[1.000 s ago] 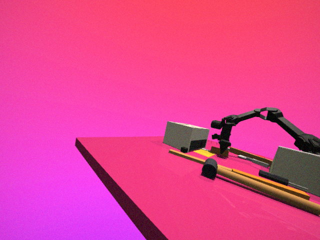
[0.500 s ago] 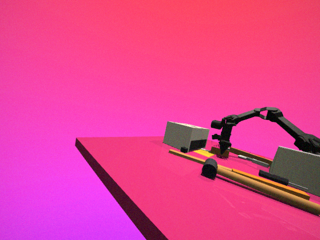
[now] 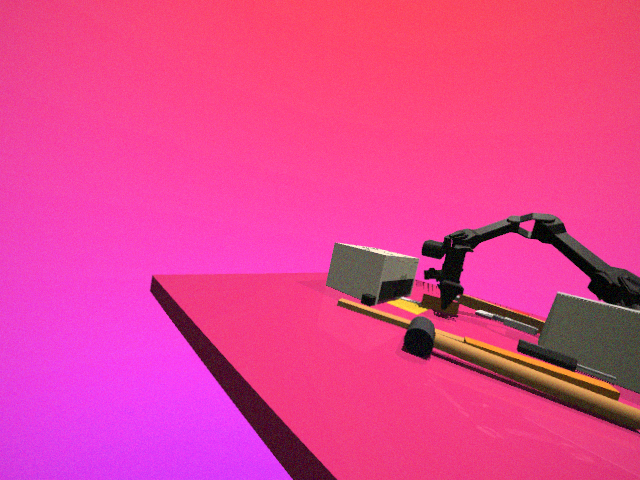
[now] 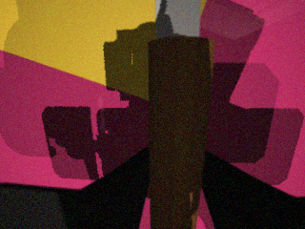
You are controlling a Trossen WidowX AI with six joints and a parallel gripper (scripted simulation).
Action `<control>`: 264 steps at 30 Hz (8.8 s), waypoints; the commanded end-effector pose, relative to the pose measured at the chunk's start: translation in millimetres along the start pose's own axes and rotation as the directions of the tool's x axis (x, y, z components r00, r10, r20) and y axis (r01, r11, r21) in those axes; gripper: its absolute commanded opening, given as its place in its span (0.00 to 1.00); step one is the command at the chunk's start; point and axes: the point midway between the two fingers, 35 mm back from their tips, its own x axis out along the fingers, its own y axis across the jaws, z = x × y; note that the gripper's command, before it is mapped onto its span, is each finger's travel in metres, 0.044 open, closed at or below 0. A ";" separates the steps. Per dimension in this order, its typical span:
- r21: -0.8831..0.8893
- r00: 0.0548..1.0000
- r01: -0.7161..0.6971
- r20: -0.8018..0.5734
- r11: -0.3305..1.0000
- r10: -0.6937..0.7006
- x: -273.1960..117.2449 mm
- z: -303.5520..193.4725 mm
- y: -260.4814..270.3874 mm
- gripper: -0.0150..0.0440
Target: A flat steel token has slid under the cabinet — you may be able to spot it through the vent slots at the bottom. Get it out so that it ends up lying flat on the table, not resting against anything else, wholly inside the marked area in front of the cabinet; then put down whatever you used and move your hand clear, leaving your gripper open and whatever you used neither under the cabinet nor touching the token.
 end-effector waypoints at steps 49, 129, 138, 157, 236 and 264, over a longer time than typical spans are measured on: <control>-0.014 1.000 -0.008 -0.003 1.000 0.008 1.0 -14.0 19.5 0.25; -0.017 1.000 -0.008 -0.006 1.000 0.008 1.2 -100.6 17.3 0.25; -0.017 1.000 -0.008 -0.007 1.000 0.008 1.2 -111.4 16.9 0.25; -0.018 1.000 -0.008 -0.007 1.000 0.008 1.1 -134.9 15.8 0.25; -0.225 1.000 -0.011 -0.006 0.974 0.010 -3.8 -120.1 52.6 0.25; -0.227 1.000 -0.012 -0.006 0.974 0.011 -4.1 -105.7 78.7 0.25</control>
